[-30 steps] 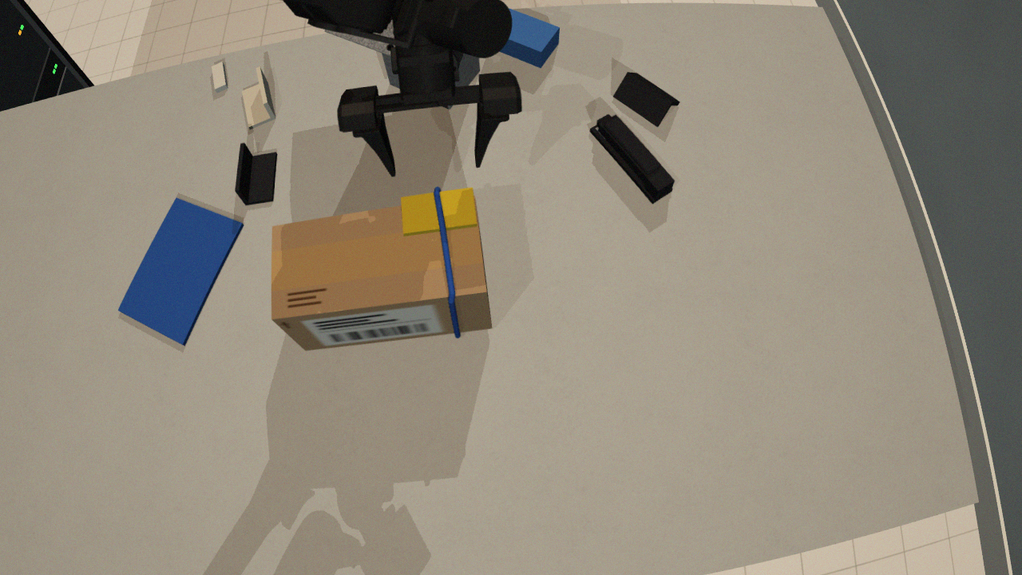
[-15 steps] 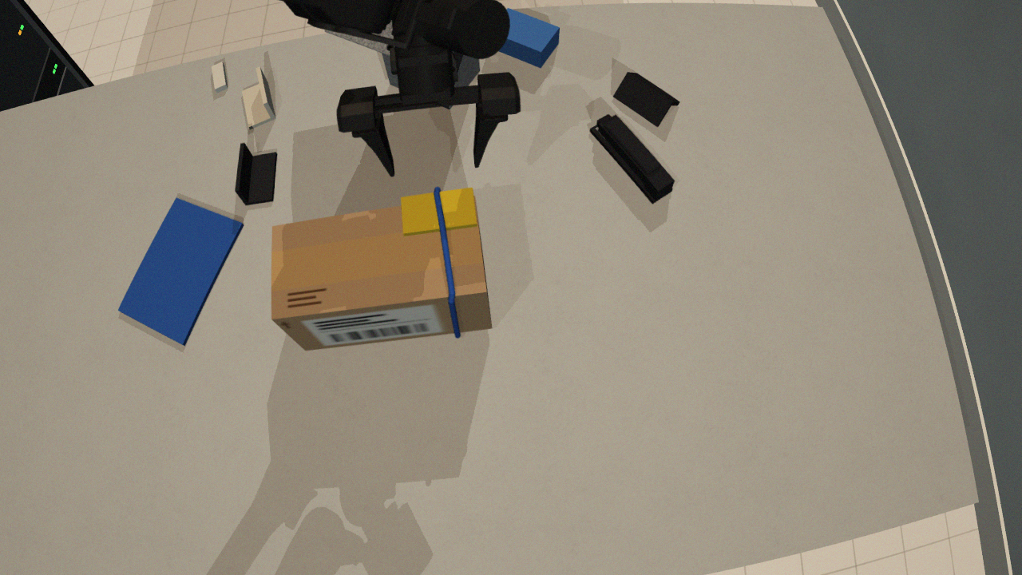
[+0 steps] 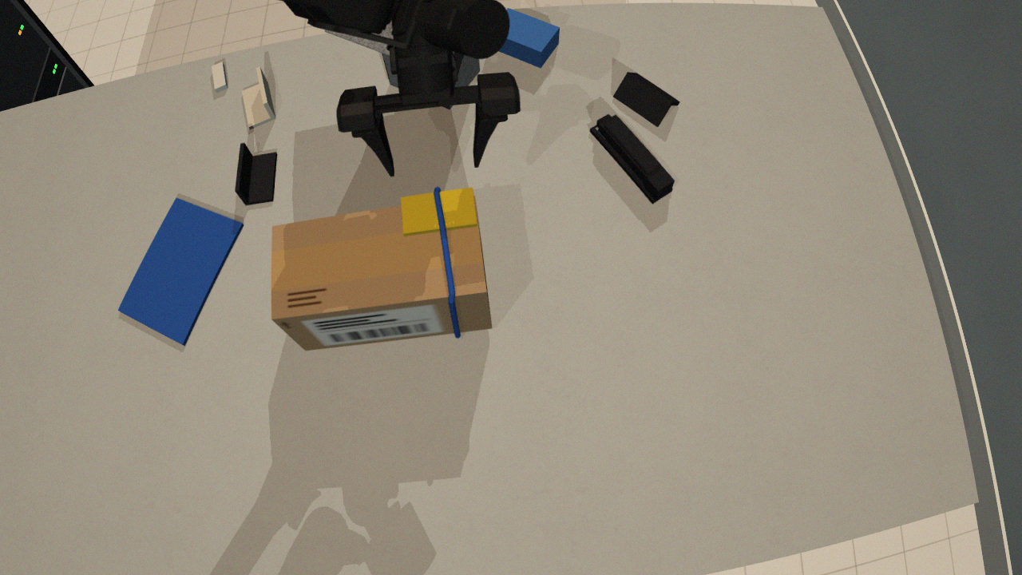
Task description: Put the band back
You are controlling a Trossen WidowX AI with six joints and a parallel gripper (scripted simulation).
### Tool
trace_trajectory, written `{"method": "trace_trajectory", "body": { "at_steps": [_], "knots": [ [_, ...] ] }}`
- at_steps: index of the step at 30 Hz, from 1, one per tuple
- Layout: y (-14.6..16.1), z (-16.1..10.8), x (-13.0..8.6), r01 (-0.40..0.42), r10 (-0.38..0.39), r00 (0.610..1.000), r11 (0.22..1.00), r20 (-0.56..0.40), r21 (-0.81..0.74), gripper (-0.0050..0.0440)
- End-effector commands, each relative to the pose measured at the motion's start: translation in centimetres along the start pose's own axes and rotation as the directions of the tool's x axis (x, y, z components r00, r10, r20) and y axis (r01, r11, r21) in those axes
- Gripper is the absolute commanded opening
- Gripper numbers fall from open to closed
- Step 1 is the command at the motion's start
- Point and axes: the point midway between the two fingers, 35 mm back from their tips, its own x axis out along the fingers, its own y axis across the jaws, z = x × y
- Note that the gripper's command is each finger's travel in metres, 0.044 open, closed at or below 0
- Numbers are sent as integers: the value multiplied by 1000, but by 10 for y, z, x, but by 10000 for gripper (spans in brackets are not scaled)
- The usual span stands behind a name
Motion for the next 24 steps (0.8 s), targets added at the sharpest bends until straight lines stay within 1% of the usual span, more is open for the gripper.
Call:
{"method": "trace_trajectory", "body": {
  "at_steps": [1, 2, 4, 5, 14, 15, 16, 24],
  "knots": [
    [-2, 1, -2, 8, -8, 1000, 1000, 11, -4, 440],
    [-4, 0, -6, 13, -13, 1000, 1000, 19, -3, 440],
    [-14, -9, -13, 40, -41, 999, 997, 9, 61, 440],
    [-15, -10, -15, 42, -43, 999, 997, 10, 65, 440],
    [-16, -12, -24, 43, -44, 999, 997, 22, 61, 440],
    [-12, -10, -26, 30, -30, 999, 999, 33, 27, 440],
    [-16, -15, -30, 44, -45, 999, 997, 24, 63, 440],
    [-14, -22, -43, 40, -41, 999, 997, 24, 61, 440]
  ]
}}
